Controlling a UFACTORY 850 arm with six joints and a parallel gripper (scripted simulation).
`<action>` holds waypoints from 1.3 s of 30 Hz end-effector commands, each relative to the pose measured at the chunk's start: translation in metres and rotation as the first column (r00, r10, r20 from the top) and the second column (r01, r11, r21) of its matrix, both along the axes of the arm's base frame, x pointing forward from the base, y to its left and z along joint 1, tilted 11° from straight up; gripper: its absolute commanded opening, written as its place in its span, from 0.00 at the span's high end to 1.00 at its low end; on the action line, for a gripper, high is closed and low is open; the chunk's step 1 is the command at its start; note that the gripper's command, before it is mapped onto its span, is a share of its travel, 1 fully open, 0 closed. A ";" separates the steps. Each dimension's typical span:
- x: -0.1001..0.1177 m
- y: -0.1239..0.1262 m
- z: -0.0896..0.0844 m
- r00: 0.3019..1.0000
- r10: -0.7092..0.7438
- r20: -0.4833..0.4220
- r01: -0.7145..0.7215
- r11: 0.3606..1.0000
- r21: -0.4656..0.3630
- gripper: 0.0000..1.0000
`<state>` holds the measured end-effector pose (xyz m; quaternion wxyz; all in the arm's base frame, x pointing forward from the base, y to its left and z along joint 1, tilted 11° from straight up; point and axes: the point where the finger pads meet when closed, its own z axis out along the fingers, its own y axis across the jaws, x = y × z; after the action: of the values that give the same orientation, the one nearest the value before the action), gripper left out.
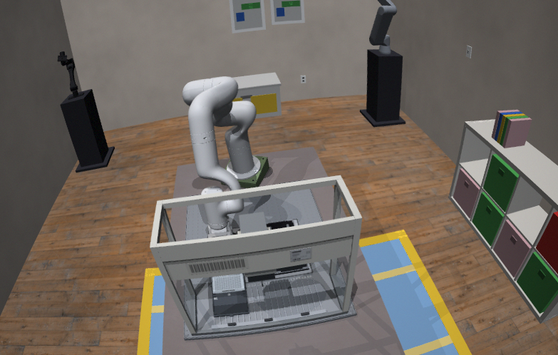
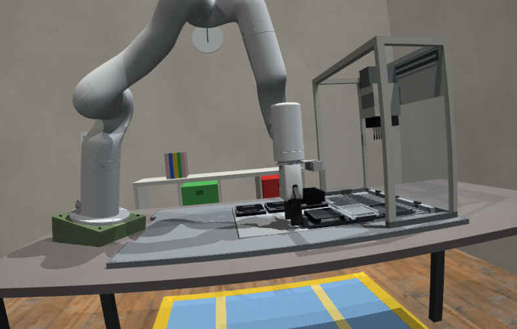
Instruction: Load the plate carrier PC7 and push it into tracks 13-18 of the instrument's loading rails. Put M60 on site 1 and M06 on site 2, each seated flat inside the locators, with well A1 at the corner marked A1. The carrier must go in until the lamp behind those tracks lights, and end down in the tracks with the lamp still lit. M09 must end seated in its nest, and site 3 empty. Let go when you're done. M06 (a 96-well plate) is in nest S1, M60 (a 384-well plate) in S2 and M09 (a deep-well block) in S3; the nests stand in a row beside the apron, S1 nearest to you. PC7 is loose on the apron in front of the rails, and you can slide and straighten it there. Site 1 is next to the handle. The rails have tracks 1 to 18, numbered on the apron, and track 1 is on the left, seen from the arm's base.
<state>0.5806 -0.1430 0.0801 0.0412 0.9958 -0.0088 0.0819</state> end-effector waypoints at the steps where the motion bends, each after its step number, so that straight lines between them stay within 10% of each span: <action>1: 0.006 0.000 0.002 1.000 0.000 0.002 0.000 1.000 0.000 0.18; 39: 0.034 0.000 0.006 1.000 0.000 0.002 0.000 1.000 0.000 0.18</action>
<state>0.6119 -0.1433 0.0853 0.0411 0.9958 -0.0087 0.0818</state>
